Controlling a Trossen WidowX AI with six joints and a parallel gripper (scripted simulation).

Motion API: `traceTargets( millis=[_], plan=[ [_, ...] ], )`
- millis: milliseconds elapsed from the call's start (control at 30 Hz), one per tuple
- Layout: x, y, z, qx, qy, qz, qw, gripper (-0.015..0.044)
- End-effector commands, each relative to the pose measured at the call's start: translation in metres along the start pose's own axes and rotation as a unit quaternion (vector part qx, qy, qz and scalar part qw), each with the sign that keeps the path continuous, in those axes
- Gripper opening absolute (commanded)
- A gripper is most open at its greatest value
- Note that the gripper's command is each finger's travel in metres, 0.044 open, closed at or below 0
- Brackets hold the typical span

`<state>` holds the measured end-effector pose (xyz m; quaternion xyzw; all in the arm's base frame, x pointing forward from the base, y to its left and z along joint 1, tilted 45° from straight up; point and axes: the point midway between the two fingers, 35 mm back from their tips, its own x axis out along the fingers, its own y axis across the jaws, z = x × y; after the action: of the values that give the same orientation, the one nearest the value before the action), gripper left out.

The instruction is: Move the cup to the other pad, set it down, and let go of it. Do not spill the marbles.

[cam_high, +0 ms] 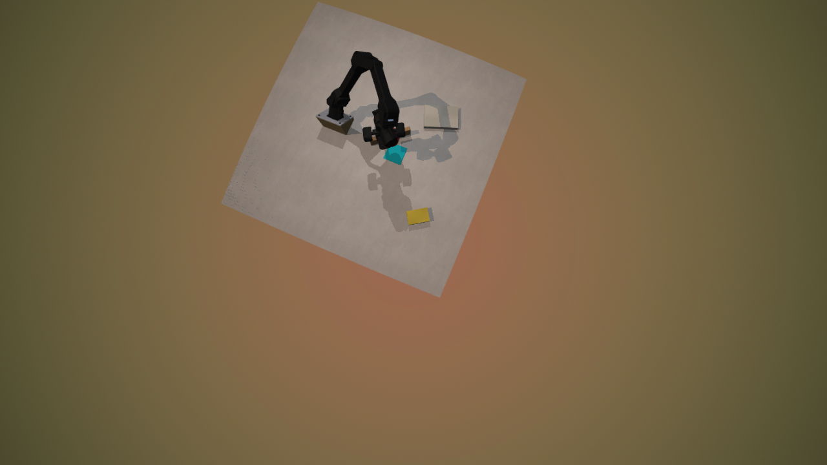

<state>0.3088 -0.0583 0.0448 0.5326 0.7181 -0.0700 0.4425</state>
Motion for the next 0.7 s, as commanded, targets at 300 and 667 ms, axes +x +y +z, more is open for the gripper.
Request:
traceTargets(
  millis=[300, 667],
  plan=[
    [0.001, 0.001, 0.025, -0.002, 0.0, -0.003, 1.0, 0.0],
    [0.008, 0.001, 0.03, -0.002, 0.0, -0.003, 1.0, 0.0]
  ],
)
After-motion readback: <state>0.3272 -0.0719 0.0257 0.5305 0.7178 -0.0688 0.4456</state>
